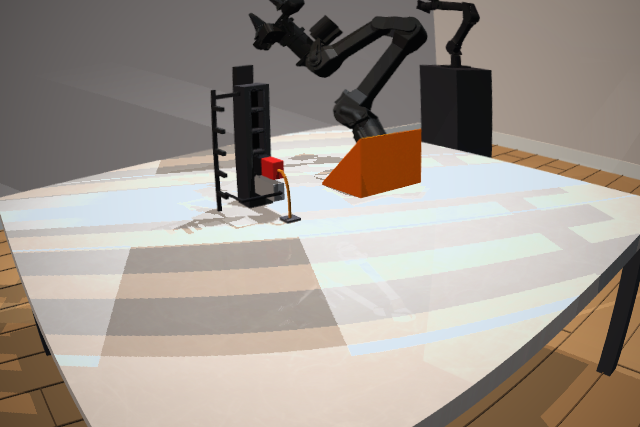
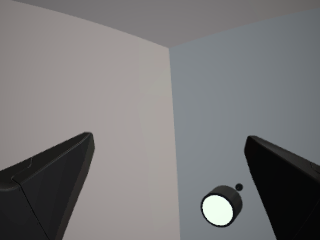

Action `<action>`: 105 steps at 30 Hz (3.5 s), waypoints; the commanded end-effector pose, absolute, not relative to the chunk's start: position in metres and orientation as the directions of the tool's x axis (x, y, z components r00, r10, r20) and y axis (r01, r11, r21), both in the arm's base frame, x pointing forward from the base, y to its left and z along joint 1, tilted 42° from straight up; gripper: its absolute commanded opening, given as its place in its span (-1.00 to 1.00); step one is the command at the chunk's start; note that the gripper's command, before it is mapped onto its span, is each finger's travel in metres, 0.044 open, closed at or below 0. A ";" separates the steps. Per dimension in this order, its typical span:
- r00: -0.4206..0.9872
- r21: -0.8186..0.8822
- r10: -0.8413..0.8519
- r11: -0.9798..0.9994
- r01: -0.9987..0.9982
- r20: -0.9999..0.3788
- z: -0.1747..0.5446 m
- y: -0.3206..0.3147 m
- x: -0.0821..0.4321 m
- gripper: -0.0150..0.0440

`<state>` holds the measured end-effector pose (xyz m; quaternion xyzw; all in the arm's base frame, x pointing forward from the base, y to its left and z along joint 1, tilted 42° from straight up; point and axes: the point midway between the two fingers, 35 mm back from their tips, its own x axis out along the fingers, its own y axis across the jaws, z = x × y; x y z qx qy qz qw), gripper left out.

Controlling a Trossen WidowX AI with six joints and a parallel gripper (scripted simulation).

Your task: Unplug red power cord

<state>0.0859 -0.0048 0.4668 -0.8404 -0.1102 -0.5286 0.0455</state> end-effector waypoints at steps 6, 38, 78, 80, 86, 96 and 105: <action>0.455 -0.088 0.093 -0.929 0.360 0.886 0.473 -0.020 0.105 0.33; 0.955 -0.983 0.251 0.126 0.133 0.161 0.361 0.076 0.378 0.05; 0.087 -0.036 -0.650 -0.091 -0.995 -0.755 0.007 0.108 0.269 0.05; 0.087 -0.036 -0.650 -0.091 -0.995 -0.755 0.007 0.108 0.269 0.05; 0.087 -0.036 -0.650 -0.091 -0.995 -0.755 0.008 0.107 0.269 0.05; 0.087 -0.036 -0.651 -0.091 -0.995 -0.754 0.018 0.096 0.271 0.05; 0.087 -0.036 -0.651 -0.091 -0.995 -0.754 0.028 0.084 0.271 0.05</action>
